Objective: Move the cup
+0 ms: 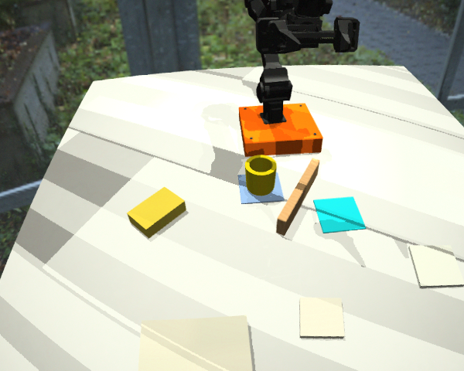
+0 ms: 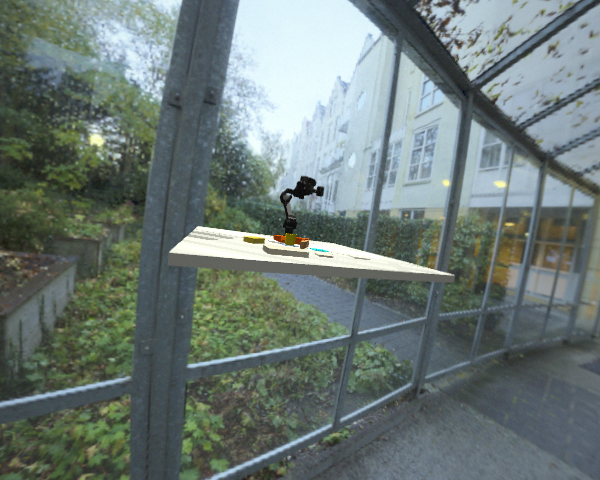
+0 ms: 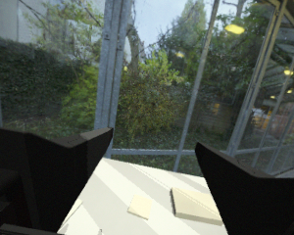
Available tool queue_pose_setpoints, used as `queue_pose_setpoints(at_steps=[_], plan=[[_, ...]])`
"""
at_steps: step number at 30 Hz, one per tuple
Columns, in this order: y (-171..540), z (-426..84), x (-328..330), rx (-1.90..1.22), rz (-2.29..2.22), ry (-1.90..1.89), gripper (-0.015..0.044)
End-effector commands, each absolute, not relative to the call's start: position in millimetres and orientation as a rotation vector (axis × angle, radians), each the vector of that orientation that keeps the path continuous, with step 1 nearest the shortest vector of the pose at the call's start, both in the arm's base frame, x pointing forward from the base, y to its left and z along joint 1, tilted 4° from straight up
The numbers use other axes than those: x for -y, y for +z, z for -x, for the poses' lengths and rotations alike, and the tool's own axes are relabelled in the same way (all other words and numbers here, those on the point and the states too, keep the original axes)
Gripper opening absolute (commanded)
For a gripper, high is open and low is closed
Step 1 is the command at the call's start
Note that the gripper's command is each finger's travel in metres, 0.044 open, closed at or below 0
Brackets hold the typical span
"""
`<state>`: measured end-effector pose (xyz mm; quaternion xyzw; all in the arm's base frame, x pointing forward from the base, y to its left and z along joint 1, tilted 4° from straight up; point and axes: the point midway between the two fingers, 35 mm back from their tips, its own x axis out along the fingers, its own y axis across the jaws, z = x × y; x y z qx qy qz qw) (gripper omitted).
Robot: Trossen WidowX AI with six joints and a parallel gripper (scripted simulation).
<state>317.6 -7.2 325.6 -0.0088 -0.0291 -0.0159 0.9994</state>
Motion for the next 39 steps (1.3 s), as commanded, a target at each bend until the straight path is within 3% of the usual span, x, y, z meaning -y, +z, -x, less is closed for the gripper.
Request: queue_pose_setpoints(at_steps=[1,9,22,39], plan=[[321.7,-319.2,8.4,0.039,0.002,-0.035,0.0374],[182.2,-322.7,53.0,-0.611,-0.608,-0.363,0.0167],[86.2,-215.0,87.7,-1.173,-1.239,-1.3,0.0167],[84.1,-214.6,86.7,-1.178,-1.246,-1.316,0.0167]])
